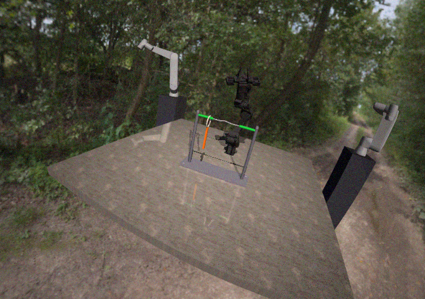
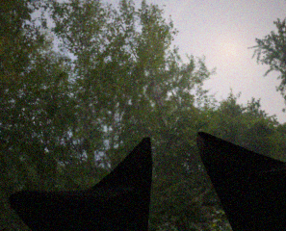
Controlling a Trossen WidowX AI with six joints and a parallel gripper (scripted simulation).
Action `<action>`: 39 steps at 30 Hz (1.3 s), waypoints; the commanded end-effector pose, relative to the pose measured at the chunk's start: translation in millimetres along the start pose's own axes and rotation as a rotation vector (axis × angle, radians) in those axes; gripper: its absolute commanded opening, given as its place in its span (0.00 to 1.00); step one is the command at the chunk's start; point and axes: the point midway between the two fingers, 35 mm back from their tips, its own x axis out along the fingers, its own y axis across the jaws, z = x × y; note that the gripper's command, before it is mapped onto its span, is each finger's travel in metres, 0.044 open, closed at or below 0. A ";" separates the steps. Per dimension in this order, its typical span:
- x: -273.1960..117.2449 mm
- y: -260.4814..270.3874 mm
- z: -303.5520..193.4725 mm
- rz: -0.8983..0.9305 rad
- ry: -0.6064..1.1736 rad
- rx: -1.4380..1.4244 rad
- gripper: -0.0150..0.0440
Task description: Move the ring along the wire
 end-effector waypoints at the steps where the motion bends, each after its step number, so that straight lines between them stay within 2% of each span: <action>1: -16.3 -33.2 -52.8 -0.037 0.185 -0.164 0.53; 9: -81.8 -110.5 -135.9 -0.101 0.563 -0.408 0.53; 21: -233.7 -188.4 -198.5 -0.172 1.030 -0.466 0.53; 31: -332.8 -195.9 -208.1 -0.230 1.169 -0.348 0.53; 35: -350.1 -190.4 -209.2 -0.226 1.170 -0.323 0.53; 39: -351.5 -189.8 -209.5 -0.224 1.170 -0.320 0.53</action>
